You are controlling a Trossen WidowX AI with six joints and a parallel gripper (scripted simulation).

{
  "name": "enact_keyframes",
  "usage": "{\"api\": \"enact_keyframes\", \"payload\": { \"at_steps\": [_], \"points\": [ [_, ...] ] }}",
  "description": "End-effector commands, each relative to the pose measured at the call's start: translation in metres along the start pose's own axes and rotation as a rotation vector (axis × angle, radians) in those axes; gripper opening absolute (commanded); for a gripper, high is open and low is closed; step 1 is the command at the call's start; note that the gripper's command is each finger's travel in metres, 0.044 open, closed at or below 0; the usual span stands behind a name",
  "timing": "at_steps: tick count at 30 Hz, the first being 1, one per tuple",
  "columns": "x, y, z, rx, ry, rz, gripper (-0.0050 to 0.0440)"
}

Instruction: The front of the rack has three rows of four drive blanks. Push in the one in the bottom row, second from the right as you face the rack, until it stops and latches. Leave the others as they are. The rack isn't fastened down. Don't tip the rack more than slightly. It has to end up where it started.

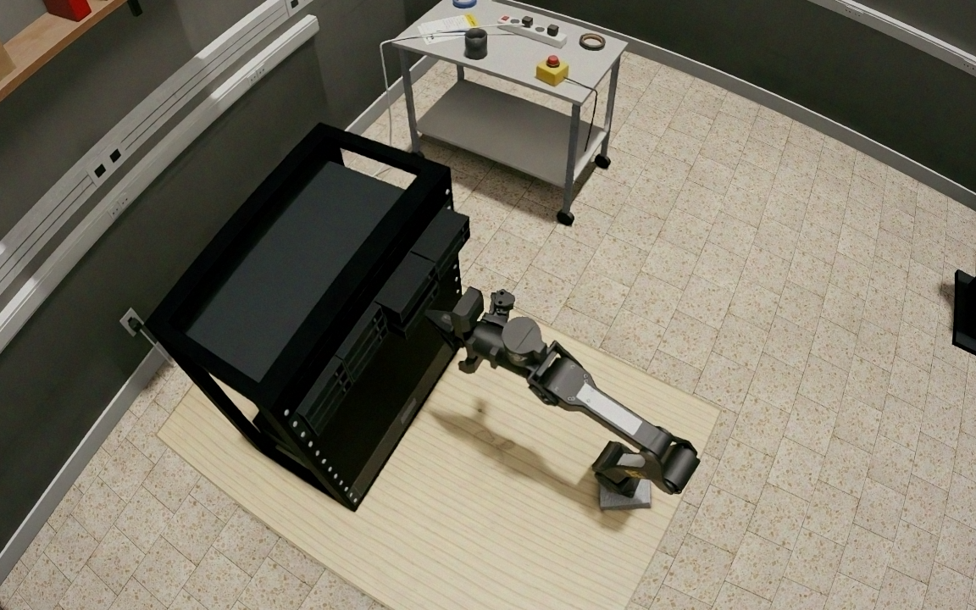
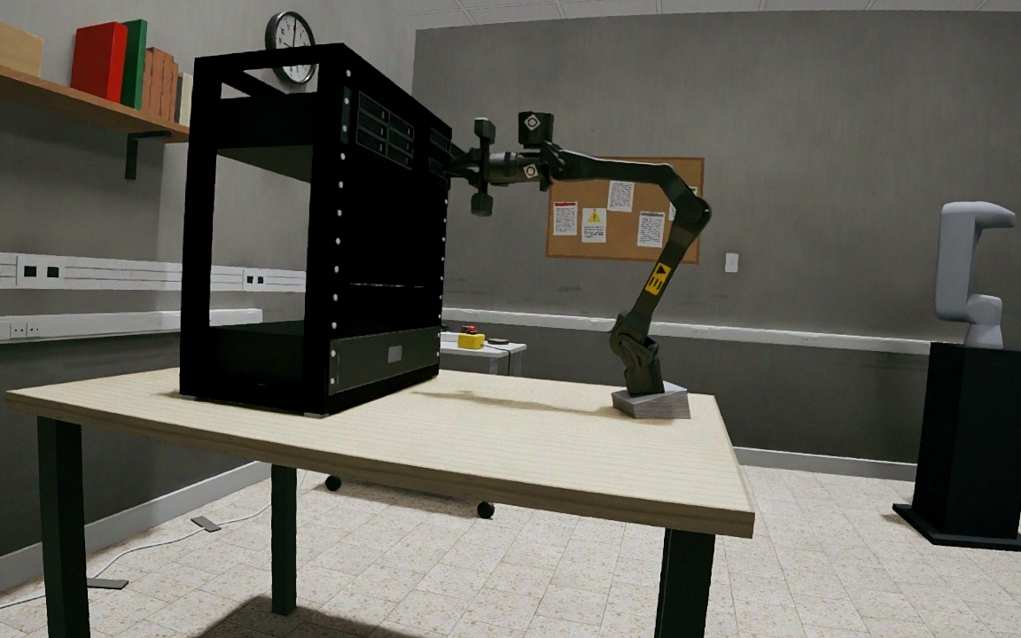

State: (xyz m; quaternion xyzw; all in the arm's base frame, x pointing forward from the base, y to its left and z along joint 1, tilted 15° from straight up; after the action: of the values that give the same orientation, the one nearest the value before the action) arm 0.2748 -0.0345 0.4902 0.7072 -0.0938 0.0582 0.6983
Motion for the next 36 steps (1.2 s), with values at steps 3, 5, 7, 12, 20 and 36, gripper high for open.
{"api": "enact_keyframes", "payload": {
  "at_steps": [3,5,7,12,20,36],
  "points": [
    [-0.002,0.010,-0.001,-0.005,0.002,0.020,-0.0050],
    [-0.002,0.010,-0.001,-0.005,0.002,0.020,-0.0050],
    [-0.002,0.010,-0.001,-0.005,0.002,0.020,-0.0050],
    [0.002,0.010,-0.001,-0.005,0.002,0.020,-0.0050],
    [0.008,0.010,-0.001,-0.005,0.002,0.020,-0.0050],
    [0.018,0.010,-0.001,-0.005,0.002,0.020,-0.0050]
  ]
}}
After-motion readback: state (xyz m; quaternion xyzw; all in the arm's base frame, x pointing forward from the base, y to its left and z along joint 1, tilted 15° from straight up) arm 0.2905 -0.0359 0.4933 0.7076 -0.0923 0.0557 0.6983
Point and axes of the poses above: the point midway between the two fingers, 35 mm back from their tips, its own x axis out along the fingers, its own y axis across the jaws, z = x × y, the point moved 1 cm from there along -x, back along the fingers, and after that the axes turned 6 degrees about -x, right-handed, at the moved point
